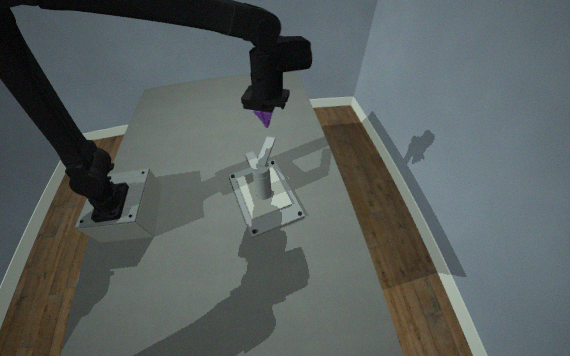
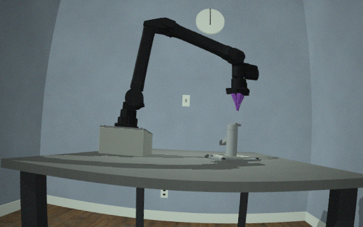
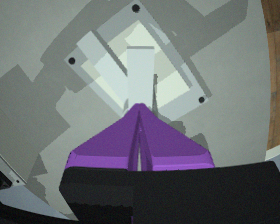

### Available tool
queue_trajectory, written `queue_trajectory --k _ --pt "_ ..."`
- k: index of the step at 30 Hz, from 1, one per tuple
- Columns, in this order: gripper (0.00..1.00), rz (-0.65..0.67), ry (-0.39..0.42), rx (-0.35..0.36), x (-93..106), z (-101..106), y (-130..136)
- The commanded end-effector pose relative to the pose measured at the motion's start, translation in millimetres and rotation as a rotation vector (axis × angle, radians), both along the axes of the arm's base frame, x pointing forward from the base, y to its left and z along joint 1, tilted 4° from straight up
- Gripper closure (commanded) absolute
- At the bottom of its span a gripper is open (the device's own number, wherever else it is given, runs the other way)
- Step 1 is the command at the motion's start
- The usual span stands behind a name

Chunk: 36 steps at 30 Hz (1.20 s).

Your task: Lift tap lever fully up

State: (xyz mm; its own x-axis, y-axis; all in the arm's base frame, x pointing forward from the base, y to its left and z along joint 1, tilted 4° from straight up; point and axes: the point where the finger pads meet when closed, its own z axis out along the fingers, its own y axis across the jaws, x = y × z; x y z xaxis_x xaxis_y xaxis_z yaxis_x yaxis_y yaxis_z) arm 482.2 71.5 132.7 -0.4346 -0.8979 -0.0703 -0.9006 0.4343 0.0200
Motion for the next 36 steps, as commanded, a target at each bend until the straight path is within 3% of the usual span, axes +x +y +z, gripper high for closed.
queue_trajectory --k 1,7,8,36 --pt "1.0 0.014 -0.003 0.003 3.9 2.5 5.7" --pt "1.0 0.013 -0.005 0.003 4.5 3.0 5.8" --pt "0.41 0.013 -0.005 0.003 4.5 3.1 5.8" --pt "0.41 0.013 -0.006 0.003 4.8 3.4 5.8"
